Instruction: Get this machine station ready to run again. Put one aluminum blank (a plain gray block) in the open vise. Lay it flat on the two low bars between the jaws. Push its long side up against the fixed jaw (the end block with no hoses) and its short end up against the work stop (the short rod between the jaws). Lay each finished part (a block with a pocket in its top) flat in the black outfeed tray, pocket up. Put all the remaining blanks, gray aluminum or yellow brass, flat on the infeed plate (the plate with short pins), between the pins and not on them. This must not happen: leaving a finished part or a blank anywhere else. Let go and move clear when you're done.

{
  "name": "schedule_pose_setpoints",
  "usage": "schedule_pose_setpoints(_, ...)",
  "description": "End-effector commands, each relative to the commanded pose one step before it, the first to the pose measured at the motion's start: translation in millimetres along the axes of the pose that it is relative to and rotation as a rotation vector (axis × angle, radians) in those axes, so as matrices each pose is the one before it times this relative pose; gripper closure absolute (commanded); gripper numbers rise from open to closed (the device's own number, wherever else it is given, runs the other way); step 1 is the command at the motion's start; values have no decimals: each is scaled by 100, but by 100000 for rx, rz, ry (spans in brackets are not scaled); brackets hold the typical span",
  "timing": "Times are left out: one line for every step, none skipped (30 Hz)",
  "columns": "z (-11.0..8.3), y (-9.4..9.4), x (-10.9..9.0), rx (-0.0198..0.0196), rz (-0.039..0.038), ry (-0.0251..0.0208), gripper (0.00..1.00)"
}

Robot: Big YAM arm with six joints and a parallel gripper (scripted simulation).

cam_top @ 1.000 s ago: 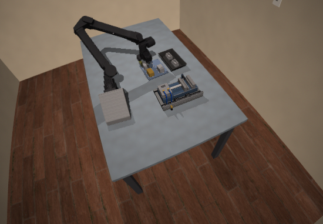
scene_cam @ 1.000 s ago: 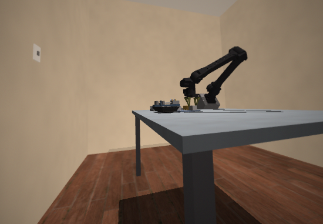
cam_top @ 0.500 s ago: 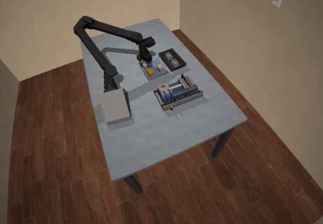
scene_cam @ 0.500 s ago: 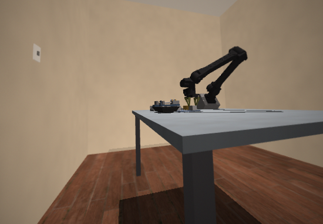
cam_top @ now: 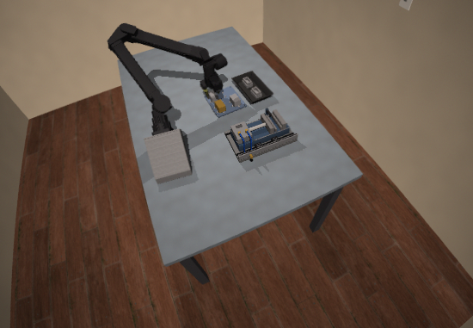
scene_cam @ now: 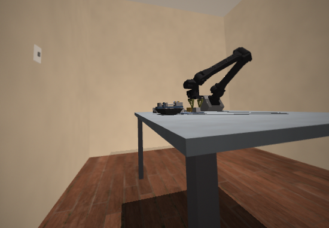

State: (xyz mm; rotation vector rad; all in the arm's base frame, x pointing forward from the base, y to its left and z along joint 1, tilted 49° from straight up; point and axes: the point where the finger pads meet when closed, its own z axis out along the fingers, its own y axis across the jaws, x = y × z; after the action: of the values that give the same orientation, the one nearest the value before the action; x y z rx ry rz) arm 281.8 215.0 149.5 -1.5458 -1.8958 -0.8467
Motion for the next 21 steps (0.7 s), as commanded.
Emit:
schedule_pose_setpoints(788, -349, -102, 1952, 153, -319, 36)
schedule_pose_setpoints(0, 0, 0, 0, 0, 0, 36)
schedule_pose_setpoints(0, 0, 0, 0, 0, 0, 36)
schedule_pose_setpoints(0, 0, 0, 0, 0, 0, 36)
schedule_pose_setpoints(0, 0, 0, 0, 0, 0, 36)
schedule_pose_setpoints(0, 0, 0, 0, 0, 0, 36)
schedule_pose_setpoints(0, 0, 0, 0, 0, 0, 36)
schedule_pose_setpoints(0, 0, 0, 0, 0, 0, 36)
schedule_pose_setpoints(0, 0, 0, 0, 0, 0, 36)
schedule_pose_setpoints(0, 0, 0, 0, 0, 0, 36)
schedule_pose_setpoints(0, 0, 0, 0, 0, 0, 36)
schedule_pose_setpoints(0, 0, 0, 0, 0, 0, 36)
schedule_pose_setpoints(0, 0, 0, 0, 0, 0, 36)
schedule_pose_setpoints(0, 0, 0, 0, 0, 0, 100)
schedule_pose_setpoints(0, 0, 0, 0, 0, 0, 100)
schedule_pose_setpoints(0, 0, 0, 0, 0, 0, 100)
schedule_pose_setpoints(0, -1, 0, 5, -14, 0, 100)
schedule_pose_setpoints(0, -10, 1, 37, 19, 9, 100)
schedule_pose_setpoints(0, -13, 0, 49, 33, 8, 100)
schedule_pose_setpoints(0, -11, 0, 42, 28, 7, 100)
schedule_pose_setpoints(0, -10, 0, 36, 24, 6, 100)
